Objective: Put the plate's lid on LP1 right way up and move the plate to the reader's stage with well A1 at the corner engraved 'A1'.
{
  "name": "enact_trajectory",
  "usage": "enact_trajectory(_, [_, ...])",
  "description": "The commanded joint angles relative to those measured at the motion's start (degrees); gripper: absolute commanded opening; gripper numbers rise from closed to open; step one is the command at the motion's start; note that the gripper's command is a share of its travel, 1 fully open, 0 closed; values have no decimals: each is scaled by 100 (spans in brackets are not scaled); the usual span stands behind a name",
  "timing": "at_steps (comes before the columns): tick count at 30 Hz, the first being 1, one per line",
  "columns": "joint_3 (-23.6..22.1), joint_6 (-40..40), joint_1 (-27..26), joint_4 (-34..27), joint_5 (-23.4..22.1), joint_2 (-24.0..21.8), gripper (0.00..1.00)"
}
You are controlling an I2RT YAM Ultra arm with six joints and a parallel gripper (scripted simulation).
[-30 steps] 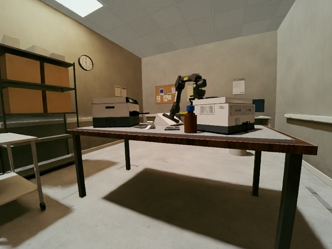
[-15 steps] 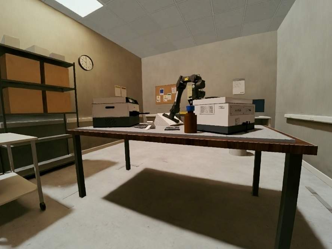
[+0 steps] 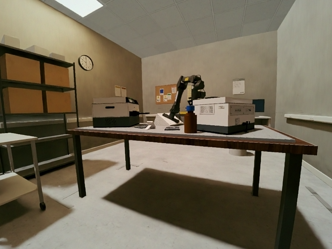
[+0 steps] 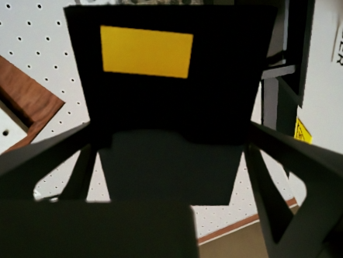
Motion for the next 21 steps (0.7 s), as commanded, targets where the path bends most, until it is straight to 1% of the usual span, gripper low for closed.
enact_trajectory(1, [157,305,-128,31,-137,81,85])
enact_trajectory(5, [-113,380,-341,148,-219,185,85])
enact_trajectory(7, [-113,380,-341,148,-219,185,85])
enact_trajectory(8, [116,409,-369,161,-236,-6,85])
enact_trajectory(14, [136,809,-355,3,-233,13,85])
enact_trajectory(16, [122,843,-476,184,-269,264,85])
enact_trajectory(20, [-49,935,-664,241,-341,367,85])
enact_trajectory(21, [-7,997,-662,232,-344,172,85])
